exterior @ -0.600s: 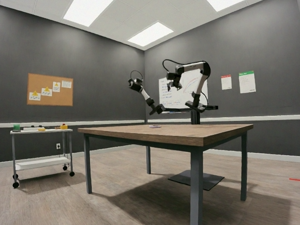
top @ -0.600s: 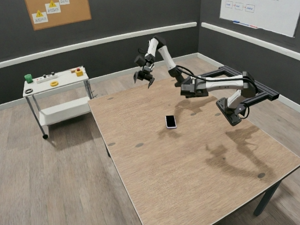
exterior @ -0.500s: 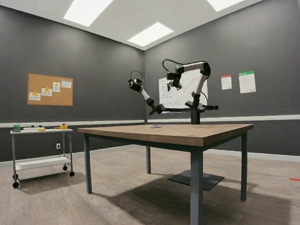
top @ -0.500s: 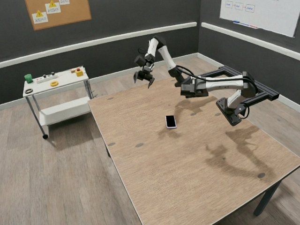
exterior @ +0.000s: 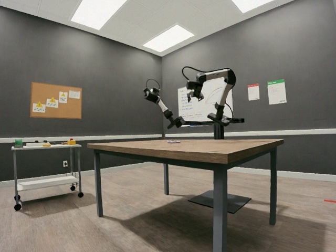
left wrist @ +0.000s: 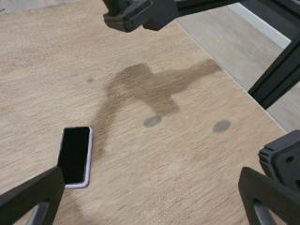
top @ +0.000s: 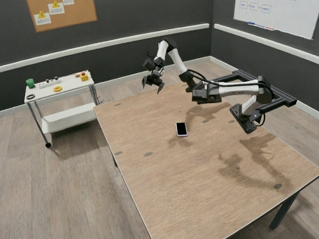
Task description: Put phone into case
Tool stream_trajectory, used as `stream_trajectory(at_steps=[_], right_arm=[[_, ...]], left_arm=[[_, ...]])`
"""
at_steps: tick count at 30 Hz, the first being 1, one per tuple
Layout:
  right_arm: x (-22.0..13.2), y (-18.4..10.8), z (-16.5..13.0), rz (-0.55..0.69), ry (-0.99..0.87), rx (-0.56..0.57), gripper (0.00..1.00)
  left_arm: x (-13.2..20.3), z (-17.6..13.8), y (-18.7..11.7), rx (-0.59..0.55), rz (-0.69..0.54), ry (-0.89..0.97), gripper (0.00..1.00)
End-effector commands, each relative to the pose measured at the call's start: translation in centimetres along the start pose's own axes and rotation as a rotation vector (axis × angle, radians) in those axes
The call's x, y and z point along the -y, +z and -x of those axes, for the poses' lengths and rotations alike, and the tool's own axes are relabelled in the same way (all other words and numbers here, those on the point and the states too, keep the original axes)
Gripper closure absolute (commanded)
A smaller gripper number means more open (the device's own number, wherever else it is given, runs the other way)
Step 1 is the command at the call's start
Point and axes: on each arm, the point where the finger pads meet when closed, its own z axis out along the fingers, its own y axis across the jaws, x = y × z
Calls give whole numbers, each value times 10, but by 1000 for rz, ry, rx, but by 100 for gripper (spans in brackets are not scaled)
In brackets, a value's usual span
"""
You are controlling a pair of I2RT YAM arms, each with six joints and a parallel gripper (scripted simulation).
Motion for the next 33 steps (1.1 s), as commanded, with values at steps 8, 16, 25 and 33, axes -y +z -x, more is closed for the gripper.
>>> stream_trajectory(at_steps=[8, 16, 25, 33], right_arm=[[-34, -10, -33, 32, 51, -200, 91], [-115, -19, -93, 138, 112, -498, 100], [-212, -32, -163, 266, 183, -839, 100], [-258, -32, -200, 334, 219, -1016, 100]], left_arm=[[-20, -7, -4, -115, 254, -162, 0], [-17, -4, -10, -108, 507, -291, 0], [-7, -1, -11, -60, 615, -330, 0], [-2, -4, -6, -70, 589, -322, 0]])
